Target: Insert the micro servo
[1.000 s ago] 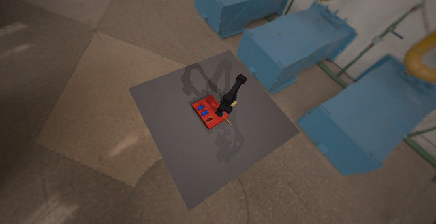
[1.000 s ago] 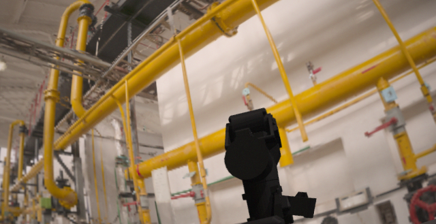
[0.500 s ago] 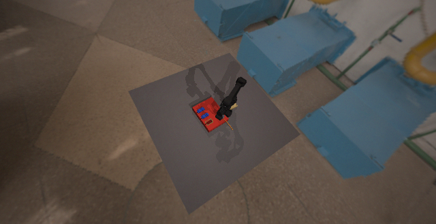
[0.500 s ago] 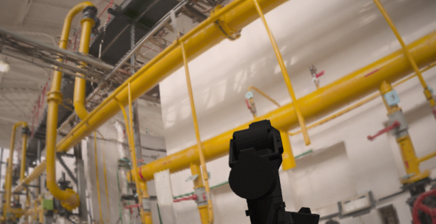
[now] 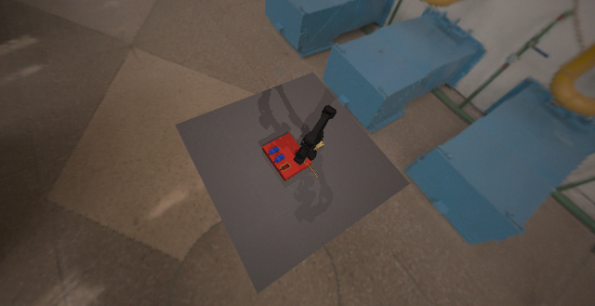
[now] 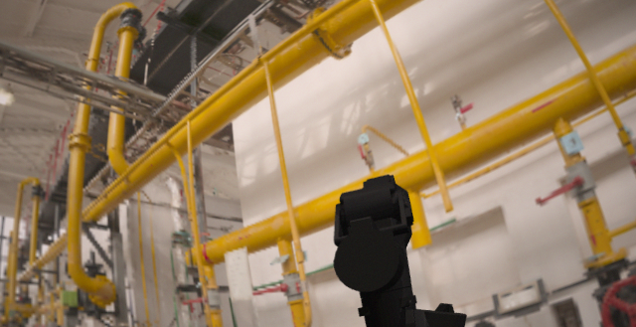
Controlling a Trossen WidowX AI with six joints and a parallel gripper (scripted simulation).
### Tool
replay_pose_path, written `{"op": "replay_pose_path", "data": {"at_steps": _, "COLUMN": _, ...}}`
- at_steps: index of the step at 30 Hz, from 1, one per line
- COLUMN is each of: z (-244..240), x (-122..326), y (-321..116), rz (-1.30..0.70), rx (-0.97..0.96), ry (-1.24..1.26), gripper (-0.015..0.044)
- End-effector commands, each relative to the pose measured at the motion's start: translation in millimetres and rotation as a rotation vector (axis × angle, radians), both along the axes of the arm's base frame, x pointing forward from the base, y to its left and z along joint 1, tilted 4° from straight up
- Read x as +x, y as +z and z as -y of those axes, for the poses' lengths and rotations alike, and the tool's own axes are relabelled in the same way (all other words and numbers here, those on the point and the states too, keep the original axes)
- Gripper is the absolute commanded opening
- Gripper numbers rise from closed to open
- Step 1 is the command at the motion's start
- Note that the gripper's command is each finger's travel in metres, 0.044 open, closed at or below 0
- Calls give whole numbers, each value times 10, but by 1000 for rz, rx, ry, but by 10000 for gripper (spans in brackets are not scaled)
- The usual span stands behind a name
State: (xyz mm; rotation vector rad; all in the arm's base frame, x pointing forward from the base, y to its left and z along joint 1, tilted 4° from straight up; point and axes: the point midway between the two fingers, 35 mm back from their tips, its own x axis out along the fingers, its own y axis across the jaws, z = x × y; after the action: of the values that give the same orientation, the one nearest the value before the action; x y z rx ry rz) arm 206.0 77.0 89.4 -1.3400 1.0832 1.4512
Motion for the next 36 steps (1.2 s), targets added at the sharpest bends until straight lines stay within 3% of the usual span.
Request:
{"op": "replay_pose_path", "data": {"at_steps": 1, "z": -6, "x": 1, "y": 5, "rz": -1, "rx": 4, "ry": -4, "gripper": 59}}
{"op": "replay_pose_path", "data": {"at_steps": 4, "z": -5, "x": 6, "y": 67, "rz": -1, "rx": 4, "ry": -4, "gripper": 0}}
{"op": "replay_pose_path", "data": {"at_steps": 10, "z": 19, "x": -31, "y": 290, "rz": -1, "rx": 3, "ry": -4, "gripper": 0}}
{"op": "replay_pose_path", "data": {"at_steps": 21, "z": 26, "x": -54, "y": 300, "rz": -1, "rx": 3, "ry": -4, "gripper": 0}}
{"op": "replay_pose_path", "data": {"at_steps": 36, "z": 107, "x": 348, "y": 278, "rz": 2, "rx": 3, "ry": -4, "gripper": 0}}
